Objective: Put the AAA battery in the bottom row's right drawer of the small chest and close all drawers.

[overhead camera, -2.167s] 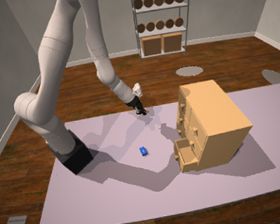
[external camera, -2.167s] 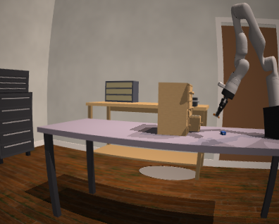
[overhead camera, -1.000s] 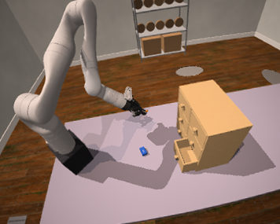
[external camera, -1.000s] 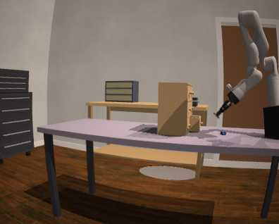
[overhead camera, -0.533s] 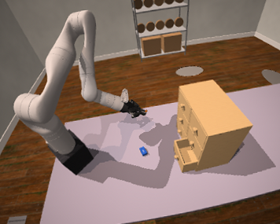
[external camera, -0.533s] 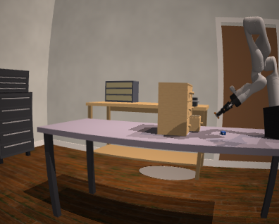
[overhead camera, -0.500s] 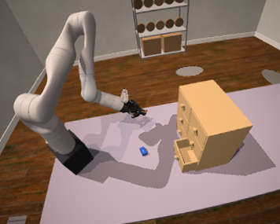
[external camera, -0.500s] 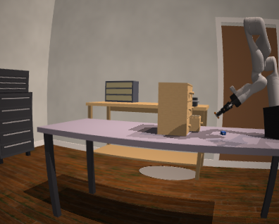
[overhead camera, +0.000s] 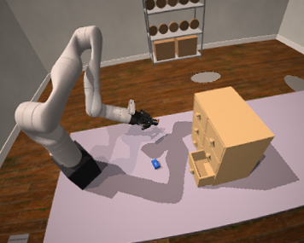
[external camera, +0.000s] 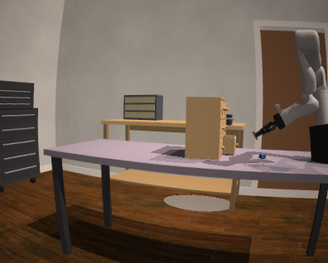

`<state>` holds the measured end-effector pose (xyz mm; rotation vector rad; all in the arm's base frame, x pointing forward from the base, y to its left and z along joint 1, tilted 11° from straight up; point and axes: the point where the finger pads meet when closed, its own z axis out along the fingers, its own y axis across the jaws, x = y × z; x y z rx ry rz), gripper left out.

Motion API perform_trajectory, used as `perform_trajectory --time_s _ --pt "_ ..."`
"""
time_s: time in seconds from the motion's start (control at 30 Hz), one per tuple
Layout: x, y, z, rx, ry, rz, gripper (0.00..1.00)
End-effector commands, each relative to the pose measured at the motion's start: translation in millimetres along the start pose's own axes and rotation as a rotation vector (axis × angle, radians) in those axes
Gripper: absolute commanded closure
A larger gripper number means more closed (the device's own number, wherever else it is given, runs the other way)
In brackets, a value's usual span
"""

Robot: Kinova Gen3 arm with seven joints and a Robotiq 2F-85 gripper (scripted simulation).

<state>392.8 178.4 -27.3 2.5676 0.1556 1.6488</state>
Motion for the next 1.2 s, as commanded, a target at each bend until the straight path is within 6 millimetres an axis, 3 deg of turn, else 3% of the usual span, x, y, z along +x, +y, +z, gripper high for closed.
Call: perform_trajectory --time_s 0.0,1.17 --pt "-5.2 0.7 -0.3 0.002 0.017 -0.015 0.95" --pt "-7.4 0.7 -1.3 0.003 0.193 -0.015 0.95"
